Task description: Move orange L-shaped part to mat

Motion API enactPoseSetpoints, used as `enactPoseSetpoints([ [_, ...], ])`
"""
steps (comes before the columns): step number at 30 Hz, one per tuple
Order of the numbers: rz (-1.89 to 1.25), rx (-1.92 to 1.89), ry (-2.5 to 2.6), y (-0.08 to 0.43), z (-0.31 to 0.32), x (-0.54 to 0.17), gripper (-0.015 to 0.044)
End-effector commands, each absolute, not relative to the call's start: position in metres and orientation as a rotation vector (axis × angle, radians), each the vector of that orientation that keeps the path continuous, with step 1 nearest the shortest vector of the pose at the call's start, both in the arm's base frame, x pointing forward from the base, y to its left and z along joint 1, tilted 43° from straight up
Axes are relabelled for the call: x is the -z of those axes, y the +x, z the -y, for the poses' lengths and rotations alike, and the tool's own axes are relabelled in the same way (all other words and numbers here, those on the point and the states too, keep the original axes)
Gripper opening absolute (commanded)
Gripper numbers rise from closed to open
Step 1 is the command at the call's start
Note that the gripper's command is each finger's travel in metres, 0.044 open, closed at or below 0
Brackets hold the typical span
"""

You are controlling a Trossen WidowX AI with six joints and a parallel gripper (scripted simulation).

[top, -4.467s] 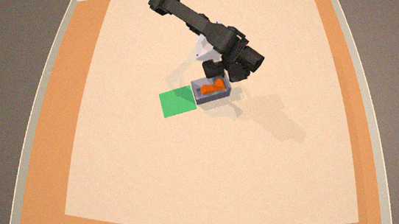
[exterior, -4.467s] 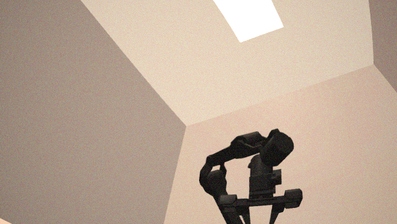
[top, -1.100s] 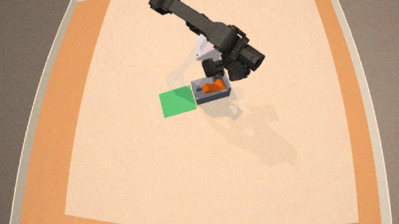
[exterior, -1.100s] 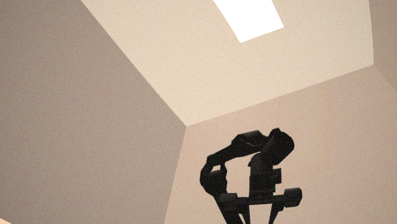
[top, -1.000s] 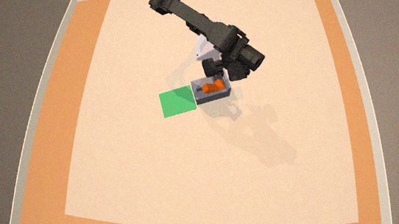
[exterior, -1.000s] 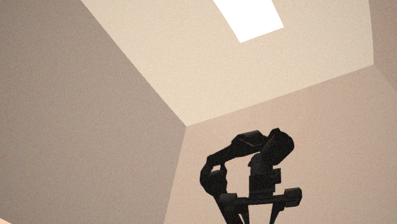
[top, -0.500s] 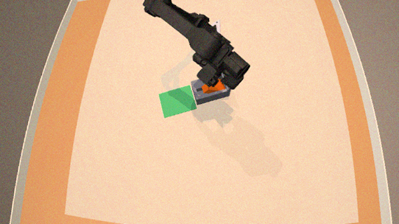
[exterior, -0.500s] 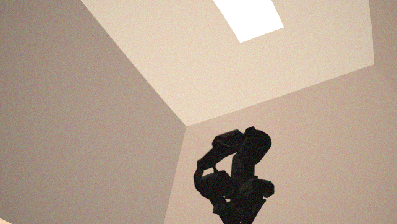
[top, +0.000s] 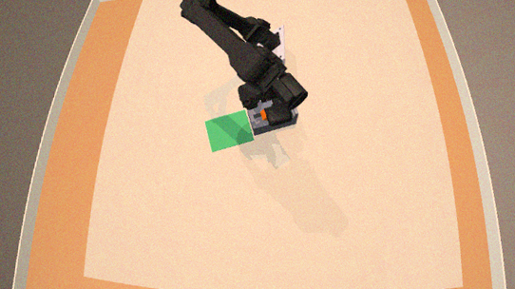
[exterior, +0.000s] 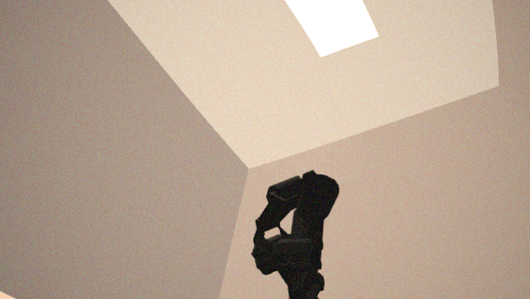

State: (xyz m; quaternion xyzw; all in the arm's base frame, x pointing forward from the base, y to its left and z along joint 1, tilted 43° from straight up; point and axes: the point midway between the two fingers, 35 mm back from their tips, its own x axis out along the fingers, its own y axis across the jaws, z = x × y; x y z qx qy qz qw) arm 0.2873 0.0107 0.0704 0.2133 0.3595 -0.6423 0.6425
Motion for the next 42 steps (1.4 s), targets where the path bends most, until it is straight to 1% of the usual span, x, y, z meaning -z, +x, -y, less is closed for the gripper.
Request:
enactPoseSetpoints([
  [1,-0.816,1.472,0.483,0.285,0.001,-0.061,0.0280],
  [38,-0.814,1.473,0.481,0.279,0.039,-0.020,0.0280],
  [42,-0.812,1.473,0.490,0.280,0.036,-0.022,0.0175],
])
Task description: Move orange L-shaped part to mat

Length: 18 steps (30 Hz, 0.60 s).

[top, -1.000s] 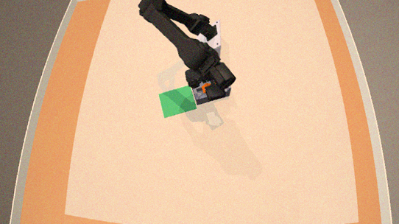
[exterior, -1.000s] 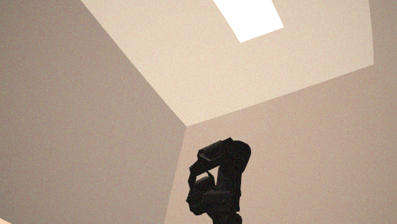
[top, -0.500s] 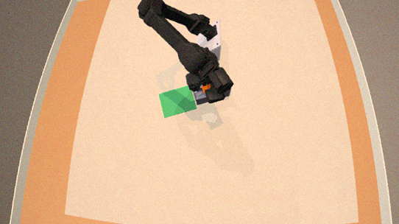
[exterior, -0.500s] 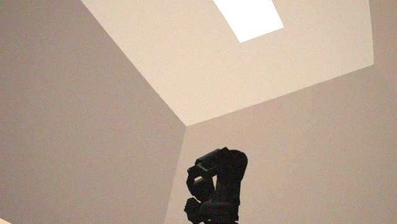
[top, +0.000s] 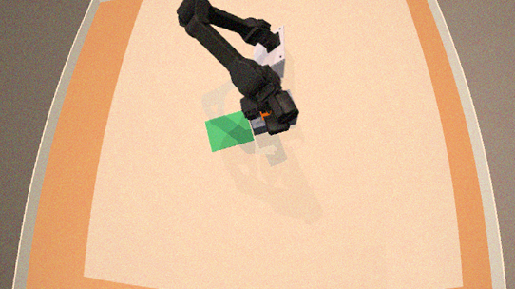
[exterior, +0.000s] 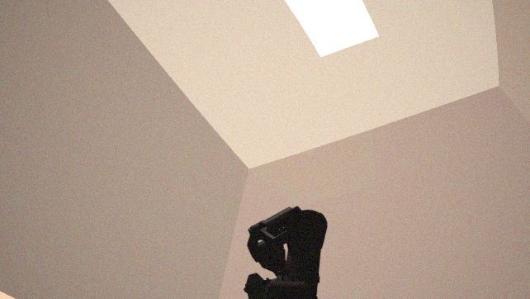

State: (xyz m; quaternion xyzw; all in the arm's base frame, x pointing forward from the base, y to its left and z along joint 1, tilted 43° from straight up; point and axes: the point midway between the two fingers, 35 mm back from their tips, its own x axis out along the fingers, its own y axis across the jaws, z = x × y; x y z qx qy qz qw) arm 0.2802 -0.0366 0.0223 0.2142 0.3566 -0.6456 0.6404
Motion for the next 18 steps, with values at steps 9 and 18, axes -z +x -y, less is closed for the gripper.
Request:
enactPoseSetpoints([
  [9,-0.812,1.473,0.490,0.2804,0.0364,-0.0225,0.0095],
  [18,-0.812,1.473,0.490,0.2804,0.0364,-0.0225,0.0000],
])
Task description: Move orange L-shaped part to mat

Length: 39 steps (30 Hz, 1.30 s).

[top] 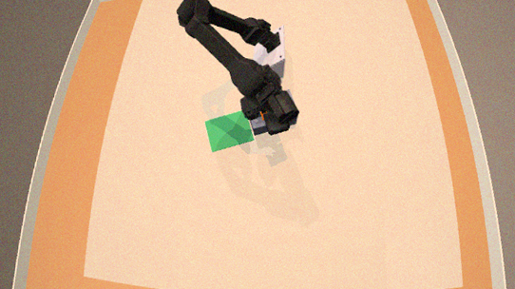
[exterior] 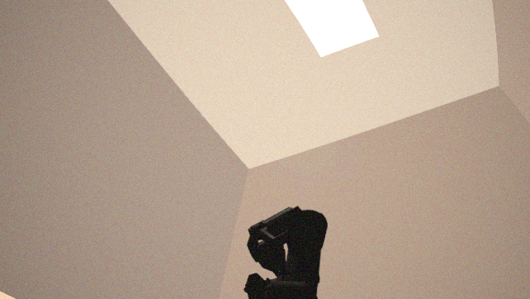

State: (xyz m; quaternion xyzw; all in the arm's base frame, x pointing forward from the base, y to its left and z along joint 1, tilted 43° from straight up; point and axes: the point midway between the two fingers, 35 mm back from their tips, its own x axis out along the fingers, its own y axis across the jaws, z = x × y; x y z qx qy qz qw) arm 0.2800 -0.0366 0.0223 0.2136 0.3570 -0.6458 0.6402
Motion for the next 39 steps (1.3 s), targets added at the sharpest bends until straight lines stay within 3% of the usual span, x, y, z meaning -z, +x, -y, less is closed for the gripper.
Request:
enactPoseSetpoints([
  [1,-0.812,1.473,0.489,0.280,0.036,-0.023,0.0000],
  [39,-0.816,1.472,0.483,0.285,-0.002,-0.064,0.0000],
])
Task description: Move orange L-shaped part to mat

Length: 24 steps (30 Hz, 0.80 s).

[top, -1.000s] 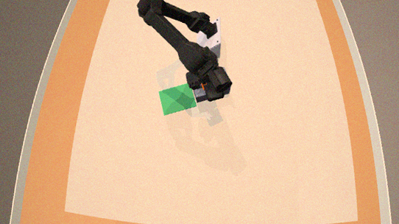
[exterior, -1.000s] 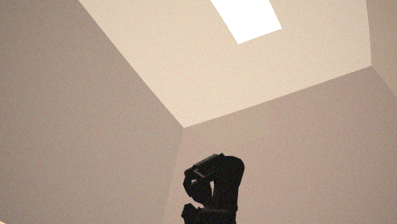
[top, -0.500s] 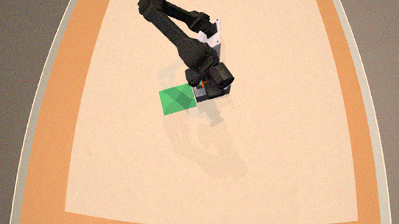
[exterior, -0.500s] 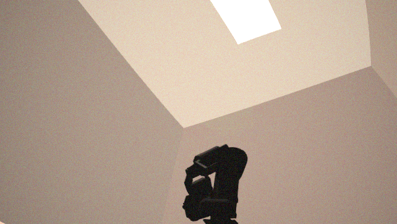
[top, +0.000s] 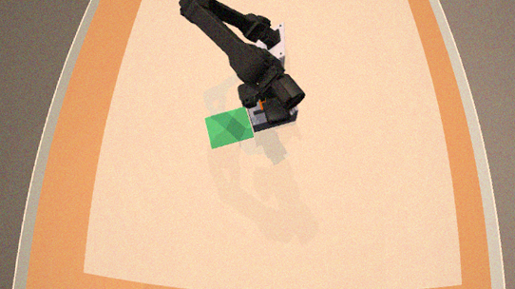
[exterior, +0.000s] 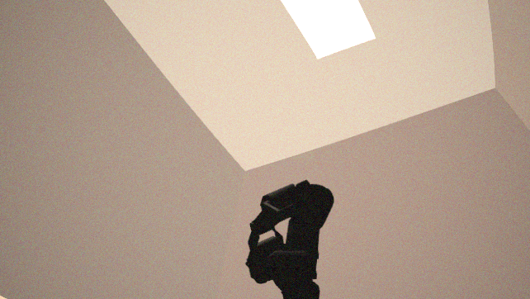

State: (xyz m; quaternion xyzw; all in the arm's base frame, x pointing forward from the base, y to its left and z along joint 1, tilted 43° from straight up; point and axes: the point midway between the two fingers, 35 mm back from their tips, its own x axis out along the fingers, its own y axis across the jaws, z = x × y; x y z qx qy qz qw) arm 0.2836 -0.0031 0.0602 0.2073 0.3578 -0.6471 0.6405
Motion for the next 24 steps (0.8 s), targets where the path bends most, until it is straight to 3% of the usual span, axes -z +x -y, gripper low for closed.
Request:
enactPoseSetpoints([
  [1,-0.816,1.472,0.483,0.285,-0.003,-0.065,0.0000],
  [24,-0.817,1.472,0.483,0.287,-0.022,-0.085,0.0000],
])
